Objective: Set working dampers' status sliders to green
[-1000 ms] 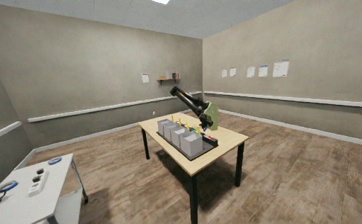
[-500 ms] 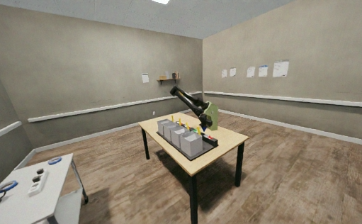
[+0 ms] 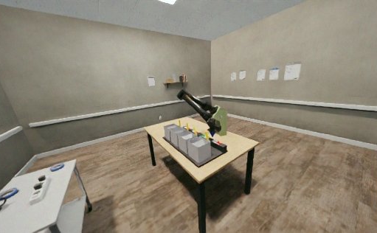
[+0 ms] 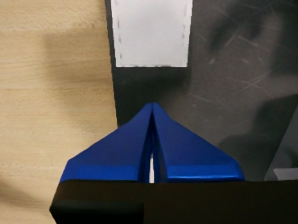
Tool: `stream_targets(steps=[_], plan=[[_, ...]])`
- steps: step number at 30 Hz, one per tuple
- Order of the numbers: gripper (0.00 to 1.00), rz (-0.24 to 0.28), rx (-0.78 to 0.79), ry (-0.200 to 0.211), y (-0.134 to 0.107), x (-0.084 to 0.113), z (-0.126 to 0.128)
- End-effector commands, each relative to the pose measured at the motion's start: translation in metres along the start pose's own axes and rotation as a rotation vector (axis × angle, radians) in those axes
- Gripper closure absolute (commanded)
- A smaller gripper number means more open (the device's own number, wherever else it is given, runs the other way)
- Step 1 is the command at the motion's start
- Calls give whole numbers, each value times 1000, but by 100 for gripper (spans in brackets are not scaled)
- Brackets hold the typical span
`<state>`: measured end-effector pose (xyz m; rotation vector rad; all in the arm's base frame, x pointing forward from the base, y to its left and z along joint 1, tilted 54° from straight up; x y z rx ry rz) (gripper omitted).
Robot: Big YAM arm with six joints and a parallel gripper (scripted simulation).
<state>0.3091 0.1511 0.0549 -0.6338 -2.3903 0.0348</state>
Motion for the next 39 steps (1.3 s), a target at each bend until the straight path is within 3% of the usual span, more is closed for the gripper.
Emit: stream_targets(steps=[1, 39], plan=[[100, 0, -1, 0, 0, 2, 1], [100, 10, 2, 3, -2, -8, 1]])
Point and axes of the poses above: the point where the finger pads meet when closed, its own x axis back along the fingers, its own z axis across the jaws, y = z × x, the point moved 10 cm from there along x, back along the fingers, and after that the axes turned 11 degrees about -x, right-handed, at the moved point
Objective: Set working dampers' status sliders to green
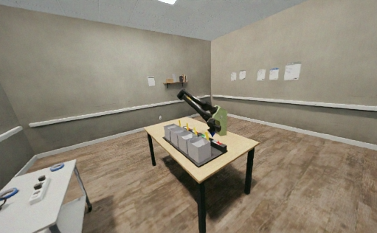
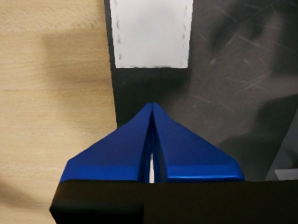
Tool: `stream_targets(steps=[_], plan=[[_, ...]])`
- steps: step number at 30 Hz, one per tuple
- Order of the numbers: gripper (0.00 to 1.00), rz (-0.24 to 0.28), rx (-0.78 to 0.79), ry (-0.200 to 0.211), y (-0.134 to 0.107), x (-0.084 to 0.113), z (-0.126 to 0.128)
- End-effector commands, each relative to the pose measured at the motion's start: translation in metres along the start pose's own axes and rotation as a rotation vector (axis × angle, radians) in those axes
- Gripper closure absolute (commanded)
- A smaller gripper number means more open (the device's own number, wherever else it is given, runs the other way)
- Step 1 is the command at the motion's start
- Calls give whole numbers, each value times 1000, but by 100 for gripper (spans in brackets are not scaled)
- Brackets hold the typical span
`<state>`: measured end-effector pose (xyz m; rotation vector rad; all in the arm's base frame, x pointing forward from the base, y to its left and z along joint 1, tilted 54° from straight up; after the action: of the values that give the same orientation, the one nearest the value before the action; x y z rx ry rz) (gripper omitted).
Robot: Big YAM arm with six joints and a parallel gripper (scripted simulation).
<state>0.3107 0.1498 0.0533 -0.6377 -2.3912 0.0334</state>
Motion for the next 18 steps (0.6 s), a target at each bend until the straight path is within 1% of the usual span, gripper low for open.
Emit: stream_targets(steps=[1, 11, 12, 15, 18], plan=[[100, 6, 5, 5, -1, -6, 1], [100, 7, 3, 4, -1, -11, 0], [100, -13, -9, -10, 2, -5, -6], [100, 7, 3, 4, -1, -14, 0], [100, 6, 2, 4, -1, -17, 0]])
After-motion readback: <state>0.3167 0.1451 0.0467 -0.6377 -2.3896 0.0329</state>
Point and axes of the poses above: the point where the finger pads meet when closed, its own x axis back along the fingers, its own z axis across the jaws, y = z × x, the point moved 10 cm from there along x, back along the fingers, and after that the axes turned 11 degrees about -x, right-handed, at the moved point
